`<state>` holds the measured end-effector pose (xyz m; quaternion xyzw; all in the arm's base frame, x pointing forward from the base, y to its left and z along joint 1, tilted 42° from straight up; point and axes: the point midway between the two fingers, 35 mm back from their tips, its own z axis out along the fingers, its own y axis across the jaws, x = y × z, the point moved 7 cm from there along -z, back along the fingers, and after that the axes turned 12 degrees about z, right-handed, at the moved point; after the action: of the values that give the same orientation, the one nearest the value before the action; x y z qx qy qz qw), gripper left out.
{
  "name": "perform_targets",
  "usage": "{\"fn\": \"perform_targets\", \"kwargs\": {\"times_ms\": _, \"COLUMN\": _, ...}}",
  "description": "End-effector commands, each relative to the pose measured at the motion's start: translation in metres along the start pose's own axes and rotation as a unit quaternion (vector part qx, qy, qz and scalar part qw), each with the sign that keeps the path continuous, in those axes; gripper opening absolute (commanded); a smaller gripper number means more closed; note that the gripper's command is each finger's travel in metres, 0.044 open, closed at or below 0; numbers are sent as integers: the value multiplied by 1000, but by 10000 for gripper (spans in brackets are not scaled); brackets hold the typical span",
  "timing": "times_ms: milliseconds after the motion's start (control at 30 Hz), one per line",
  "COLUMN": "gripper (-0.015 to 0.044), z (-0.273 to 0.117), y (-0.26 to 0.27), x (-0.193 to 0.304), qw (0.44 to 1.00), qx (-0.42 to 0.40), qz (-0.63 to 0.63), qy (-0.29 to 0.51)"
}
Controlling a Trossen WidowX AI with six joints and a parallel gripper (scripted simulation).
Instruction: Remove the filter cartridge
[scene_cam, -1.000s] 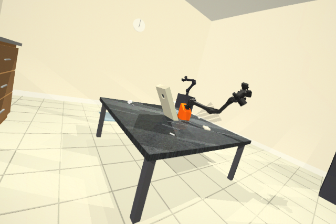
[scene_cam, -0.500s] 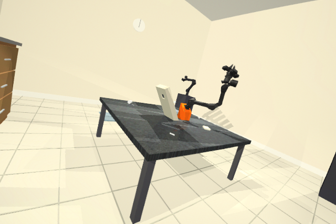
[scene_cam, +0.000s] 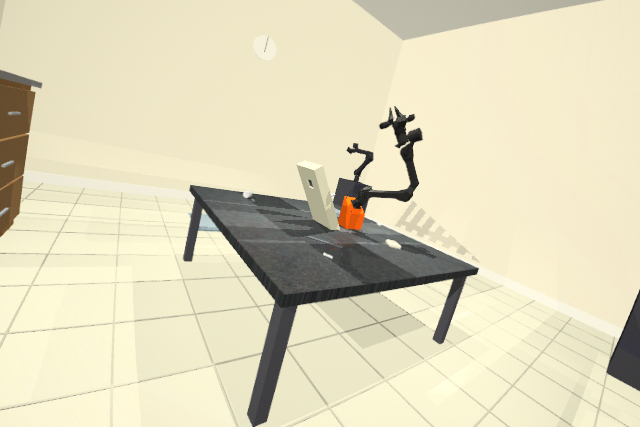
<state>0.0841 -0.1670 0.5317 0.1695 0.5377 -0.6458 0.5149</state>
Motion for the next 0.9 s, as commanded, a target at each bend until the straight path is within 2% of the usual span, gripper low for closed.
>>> {"fn": "perform_targets", "kwargs": {"times_ms": 0, "gripper": 114, "z": 13, "y": 33, "x": 21, "qw": 997, "qx": -72, "qz": -9, "qy": 14}}
{"fn": "perform_targets", "kwargs": {"times_ms": 267, "gripper": 114, "z": 23, "y": 96, "x": 60, "qw": 977, "qx": -211, "qz": -16, "qy": 34}}
{"fn": "perform_targets", "kwargs": {"times_ms": 433, "gripper": 114, "z": 19, "y": 152, "x": 99, "qw": 935, "qx": -350, "qz": -16, "qy": 46}}
{"fn": "perform_targets", "kwargs": {"times_ms": 600, "gripper": 114, "z": 0, "y": 202, "x": 136, "qw": 875, "qx": -481, "qz": 5, "qy": 55}}
{"fn": "perform_targets", "kwargs": {"times_ms": 867, "gripper": 114, "z": -59, "y": 269, "x": 191, "qw": 733, "qx": -671, "qz": 90, "qy": 68}}
